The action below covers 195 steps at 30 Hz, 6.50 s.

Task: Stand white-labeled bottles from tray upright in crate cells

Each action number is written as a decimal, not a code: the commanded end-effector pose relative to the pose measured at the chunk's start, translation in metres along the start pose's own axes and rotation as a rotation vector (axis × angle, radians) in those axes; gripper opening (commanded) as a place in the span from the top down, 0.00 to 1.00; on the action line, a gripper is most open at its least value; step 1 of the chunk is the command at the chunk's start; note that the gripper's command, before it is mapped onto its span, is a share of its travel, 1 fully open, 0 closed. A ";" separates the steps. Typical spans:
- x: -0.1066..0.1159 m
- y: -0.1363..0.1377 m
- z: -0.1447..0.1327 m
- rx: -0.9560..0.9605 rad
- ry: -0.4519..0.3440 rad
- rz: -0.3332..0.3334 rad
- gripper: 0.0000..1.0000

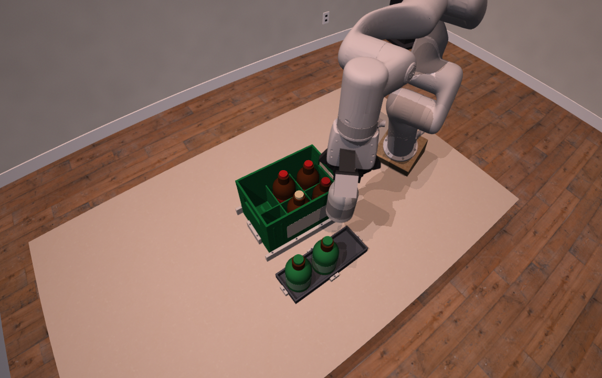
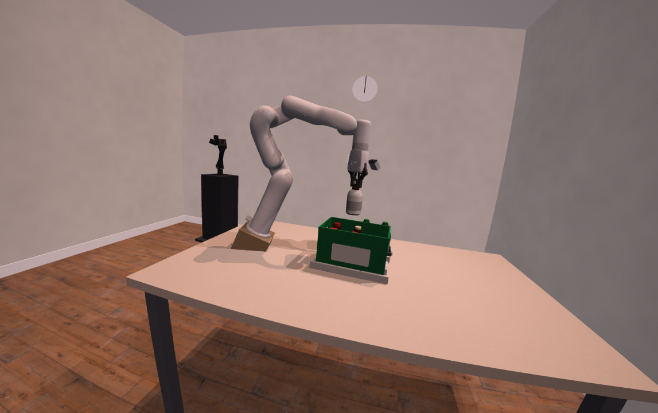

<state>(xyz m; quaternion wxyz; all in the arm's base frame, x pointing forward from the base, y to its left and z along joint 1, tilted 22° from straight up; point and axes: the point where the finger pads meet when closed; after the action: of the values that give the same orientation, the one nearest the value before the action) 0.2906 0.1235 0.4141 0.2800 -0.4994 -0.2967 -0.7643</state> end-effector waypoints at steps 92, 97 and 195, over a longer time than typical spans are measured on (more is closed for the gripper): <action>0.002 0.184 -0.046 0.000 0.004 -0.002 1.00; 0.002 0.191 -0.048 0.000 0.004 -0.002 1.00; -0.005 0.242 -0.061 0.000 0.004 -0.002 1.00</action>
<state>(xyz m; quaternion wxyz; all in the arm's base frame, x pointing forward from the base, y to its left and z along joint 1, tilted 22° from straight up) 0.4299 -0.0821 0.4316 0.2812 -0.4992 -0.2953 -0.7645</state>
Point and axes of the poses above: the point where the finger pads meet when closed, its own x axis back along the fingers, its own y axis across the jaws, z = x × y, and after that the axes turned 1 degree about -x, right-handed
